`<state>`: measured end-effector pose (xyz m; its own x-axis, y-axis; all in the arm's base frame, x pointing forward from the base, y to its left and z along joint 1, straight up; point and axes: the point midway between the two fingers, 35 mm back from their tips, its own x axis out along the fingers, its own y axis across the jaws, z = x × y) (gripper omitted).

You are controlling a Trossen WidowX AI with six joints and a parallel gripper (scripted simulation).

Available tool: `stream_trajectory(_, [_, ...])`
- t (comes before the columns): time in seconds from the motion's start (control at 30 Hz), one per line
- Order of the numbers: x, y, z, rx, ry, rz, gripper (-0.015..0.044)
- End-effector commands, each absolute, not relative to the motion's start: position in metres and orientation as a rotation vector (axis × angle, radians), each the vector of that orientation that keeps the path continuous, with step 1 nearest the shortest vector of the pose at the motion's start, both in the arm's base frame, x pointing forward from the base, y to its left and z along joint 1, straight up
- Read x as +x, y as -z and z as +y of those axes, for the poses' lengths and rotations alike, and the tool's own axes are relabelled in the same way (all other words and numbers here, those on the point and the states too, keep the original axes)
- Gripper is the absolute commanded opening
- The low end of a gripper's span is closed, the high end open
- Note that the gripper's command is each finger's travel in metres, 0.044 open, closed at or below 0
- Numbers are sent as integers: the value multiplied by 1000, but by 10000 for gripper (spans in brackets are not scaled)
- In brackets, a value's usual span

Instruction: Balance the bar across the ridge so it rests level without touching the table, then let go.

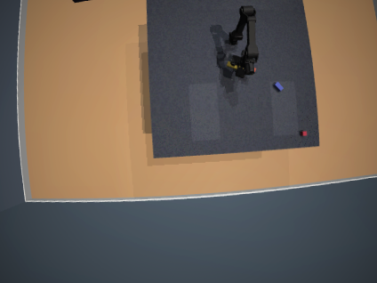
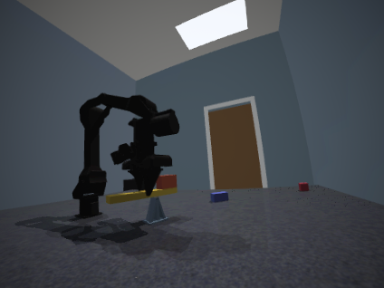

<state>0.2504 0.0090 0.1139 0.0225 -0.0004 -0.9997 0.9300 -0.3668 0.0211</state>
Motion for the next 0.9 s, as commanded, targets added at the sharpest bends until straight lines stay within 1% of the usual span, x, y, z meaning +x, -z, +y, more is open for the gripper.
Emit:
stream_trajectory(0.0, [250, -114, 9, 1493, 1461, 994, 171])
stream_trajectory(0.47, [250, -114, 9, 1493, 1461, 994, 173])
stream_trajectory(0.5, [250, -114, 9, 1493, 1461, 994, 185])
stream_trajectory(0.87, [250, -114, 9, 1493, 1461, 994, 185])
